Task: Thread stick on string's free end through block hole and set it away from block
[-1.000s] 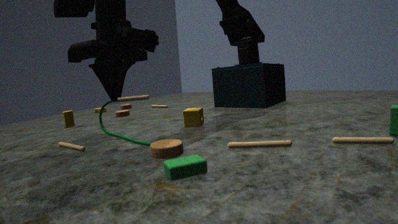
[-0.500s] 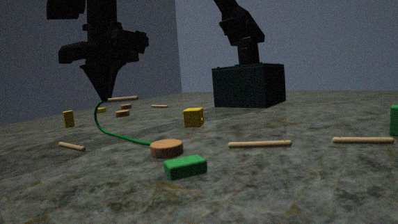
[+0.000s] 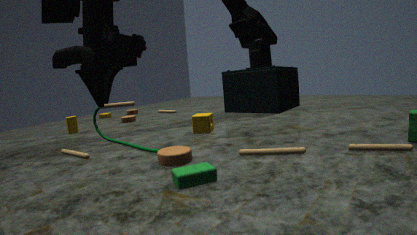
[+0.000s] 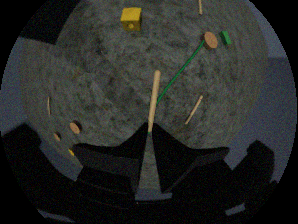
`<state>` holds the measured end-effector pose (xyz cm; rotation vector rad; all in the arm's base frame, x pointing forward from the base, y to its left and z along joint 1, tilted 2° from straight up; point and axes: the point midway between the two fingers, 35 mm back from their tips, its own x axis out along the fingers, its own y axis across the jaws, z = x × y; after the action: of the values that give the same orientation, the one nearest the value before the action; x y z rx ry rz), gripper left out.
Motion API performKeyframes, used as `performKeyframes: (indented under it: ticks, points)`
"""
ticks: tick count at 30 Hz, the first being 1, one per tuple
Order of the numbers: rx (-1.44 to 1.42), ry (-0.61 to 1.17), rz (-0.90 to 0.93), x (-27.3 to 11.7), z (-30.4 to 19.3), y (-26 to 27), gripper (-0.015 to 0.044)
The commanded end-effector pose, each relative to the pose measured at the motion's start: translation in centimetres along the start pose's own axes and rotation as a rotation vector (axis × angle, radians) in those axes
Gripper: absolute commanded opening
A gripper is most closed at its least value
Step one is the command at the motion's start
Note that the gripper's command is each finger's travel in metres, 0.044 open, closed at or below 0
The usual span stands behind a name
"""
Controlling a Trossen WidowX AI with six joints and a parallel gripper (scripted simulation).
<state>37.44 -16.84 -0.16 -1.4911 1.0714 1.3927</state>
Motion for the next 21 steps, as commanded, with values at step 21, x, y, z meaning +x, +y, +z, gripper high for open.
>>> performKeyframes:
  ticks: [21]
  points:
    - [-0.002, 0.009, 0.006, 0.1, -3.3, 0.4, 0.0000]
